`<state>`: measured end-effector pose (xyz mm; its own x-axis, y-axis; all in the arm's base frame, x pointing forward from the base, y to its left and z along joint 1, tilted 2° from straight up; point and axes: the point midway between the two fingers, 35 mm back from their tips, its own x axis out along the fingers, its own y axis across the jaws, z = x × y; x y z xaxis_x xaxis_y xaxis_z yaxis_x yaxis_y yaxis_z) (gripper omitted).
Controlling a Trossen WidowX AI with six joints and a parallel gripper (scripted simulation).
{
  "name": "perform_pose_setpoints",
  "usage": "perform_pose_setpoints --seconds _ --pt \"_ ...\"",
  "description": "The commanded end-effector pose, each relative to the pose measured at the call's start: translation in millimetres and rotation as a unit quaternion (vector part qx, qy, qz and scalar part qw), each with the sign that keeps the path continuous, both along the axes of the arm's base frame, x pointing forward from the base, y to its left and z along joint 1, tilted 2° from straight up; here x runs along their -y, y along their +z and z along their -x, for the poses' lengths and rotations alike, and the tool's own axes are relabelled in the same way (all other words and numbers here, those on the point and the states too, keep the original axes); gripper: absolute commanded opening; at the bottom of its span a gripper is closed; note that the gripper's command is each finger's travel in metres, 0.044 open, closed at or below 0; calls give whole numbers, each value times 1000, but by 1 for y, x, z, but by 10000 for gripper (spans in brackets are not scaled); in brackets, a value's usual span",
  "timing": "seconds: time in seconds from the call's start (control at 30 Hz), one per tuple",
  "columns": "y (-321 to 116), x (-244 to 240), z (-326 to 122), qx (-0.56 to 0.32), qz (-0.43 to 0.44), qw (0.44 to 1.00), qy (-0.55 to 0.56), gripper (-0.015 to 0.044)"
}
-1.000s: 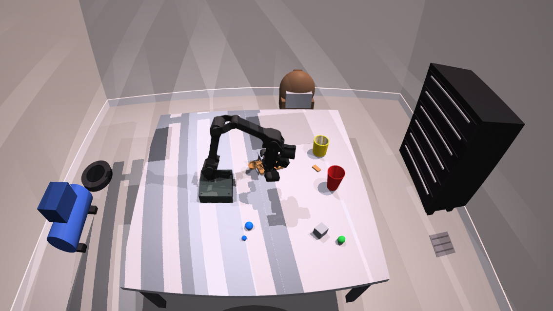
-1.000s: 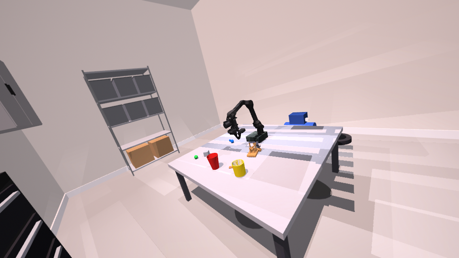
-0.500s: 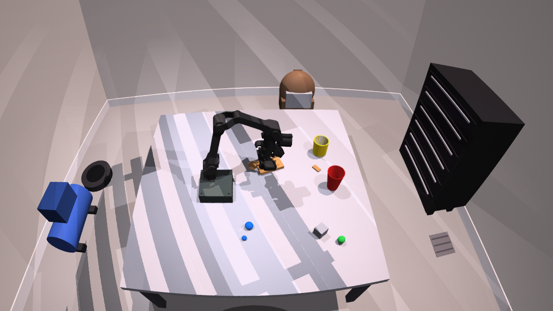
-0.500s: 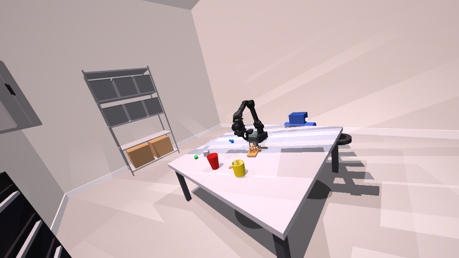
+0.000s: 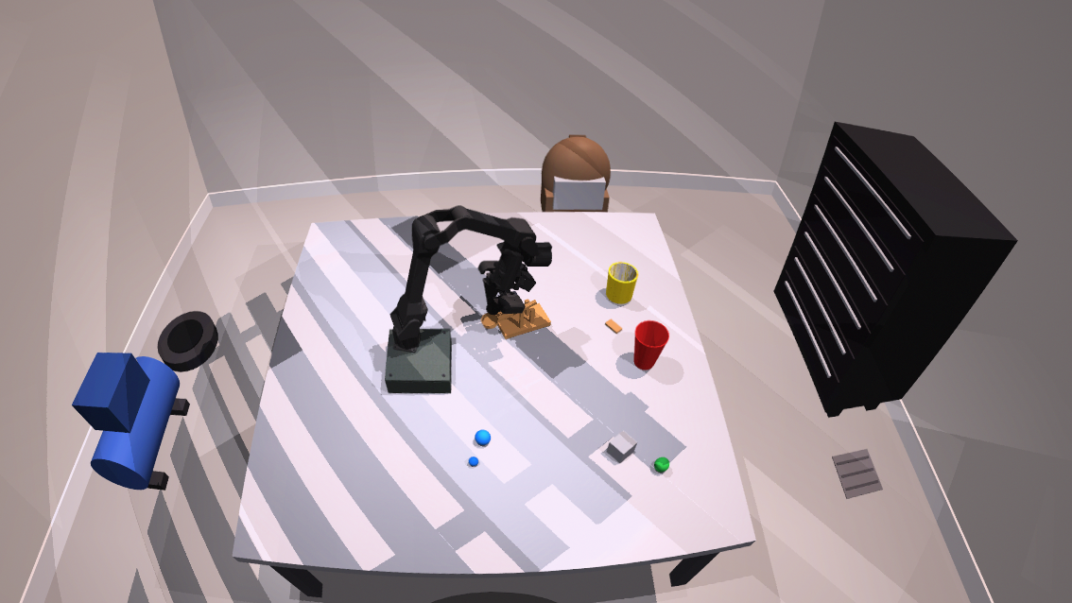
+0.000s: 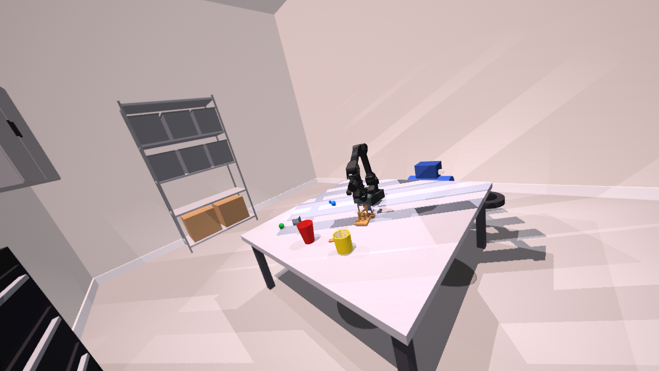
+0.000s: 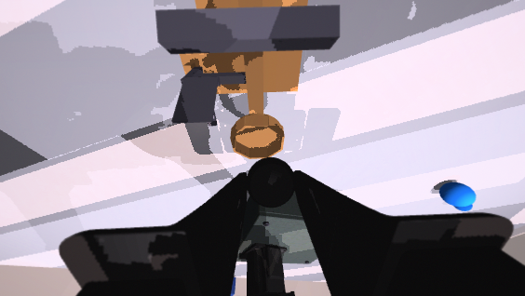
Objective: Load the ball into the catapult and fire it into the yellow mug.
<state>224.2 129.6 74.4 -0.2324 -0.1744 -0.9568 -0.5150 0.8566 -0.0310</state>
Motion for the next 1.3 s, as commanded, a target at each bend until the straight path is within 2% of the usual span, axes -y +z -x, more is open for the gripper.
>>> perform_pose_setpoints --seconds 0.0,0.83,1.1,1.27 --pt "-5 -4 10 -13 11 1000 3 0" --pt "-35 -3 9 -13 11 1000 3 0" --pt "-29 -4 7 -7 8 1000 5 0" --pt "-29 -4 7 -7 8 1000 5 131"
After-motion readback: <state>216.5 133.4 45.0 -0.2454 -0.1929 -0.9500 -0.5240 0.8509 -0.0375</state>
